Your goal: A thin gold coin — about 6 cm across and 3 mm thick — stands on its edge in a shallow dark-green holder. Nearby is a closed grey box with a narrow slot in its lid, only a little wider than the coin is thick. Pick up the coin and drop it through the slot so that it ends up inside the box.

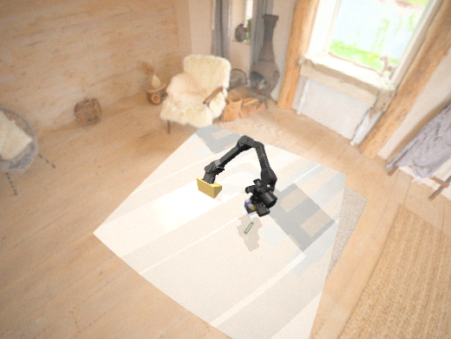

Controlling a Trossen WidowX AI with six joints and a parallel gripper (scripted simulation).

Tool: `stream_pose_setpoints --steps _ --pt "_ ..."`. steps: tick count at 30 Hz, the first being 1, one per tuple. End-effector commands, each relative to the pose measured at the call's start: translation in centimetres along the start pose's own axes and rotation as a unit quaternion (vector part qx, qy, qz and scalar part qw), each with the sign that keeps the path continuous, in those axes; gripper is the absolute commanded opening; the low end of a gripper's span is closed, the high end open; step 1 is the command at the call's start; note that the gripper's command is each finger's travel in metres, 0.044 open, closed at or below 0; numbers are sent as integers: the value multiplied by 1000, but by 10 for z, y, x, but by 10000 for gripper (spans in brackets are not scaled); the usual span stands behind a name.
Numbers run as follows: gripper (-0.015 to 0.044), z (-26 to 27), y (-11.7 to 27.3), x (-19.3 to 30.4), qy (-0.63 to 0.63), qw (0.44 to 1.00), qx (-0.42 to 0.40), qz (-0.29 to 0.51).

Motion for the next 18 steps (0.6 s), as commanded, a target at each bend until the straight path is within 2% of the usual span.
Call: stream_pose_setpoints --steps 1,18 --pt "0 7 1 -7 0 1000 3 -2" --pt "0 41 -1 -34 0 1000 1 -4"
Point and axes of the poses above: the point midway between the two fingers, 35 mm back from their tips, its own y axis back along the fingers, its own z axis across the jaws, x = y × z, the point moved 5 cm from there along y, back along the fingers, and after that the axes turned 10 degrees about y, right-handed, at the moved point
